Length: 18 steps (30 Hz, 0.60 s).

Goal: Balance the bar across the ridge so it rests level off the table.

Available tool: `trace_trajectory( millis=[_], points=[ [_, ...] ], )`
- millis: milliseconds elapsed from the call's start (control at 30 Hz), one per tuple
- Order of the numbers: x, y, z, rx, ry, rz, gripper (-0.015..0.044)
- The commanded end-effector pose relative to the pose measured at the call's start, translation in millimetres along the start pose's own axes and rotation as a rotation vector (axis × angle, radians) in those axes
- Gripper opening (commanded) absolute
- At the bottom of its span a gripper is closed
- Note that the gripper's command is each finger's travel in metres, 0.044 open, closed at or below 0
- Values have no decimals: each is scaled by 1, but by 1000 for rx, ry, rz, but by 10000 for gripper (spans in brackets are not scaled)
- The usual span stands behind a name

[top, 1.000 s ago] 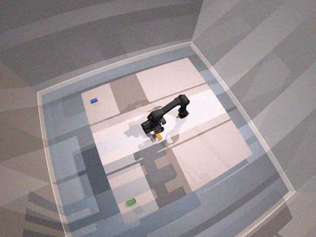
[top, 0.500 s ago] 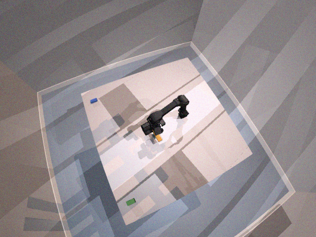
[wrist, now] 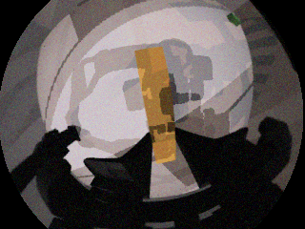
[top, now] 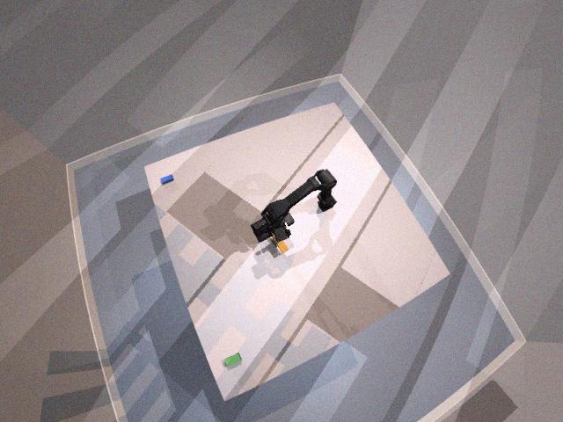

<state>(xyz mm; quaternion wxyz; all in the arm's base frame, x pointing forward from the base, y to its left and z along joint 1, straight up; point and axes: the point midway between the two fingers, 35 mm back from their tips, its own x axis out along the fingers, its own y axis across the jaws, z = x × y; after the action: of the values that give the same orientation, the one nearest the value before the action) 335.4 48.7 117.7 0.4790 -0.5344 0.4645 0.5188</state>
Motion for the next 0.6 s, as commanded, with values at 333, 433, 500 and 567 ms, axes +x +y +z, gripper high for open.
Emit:
trace_trajectory(
  millis=[333,433,500,567],
  points=[
    [1,1,1,-4,-4,3,0],
    [1,1,1,-4,-4,3,0],
    [1,1,1,-4,-4,3,0],
    [1,1,1,-4,-4,3,0]
  ],
)
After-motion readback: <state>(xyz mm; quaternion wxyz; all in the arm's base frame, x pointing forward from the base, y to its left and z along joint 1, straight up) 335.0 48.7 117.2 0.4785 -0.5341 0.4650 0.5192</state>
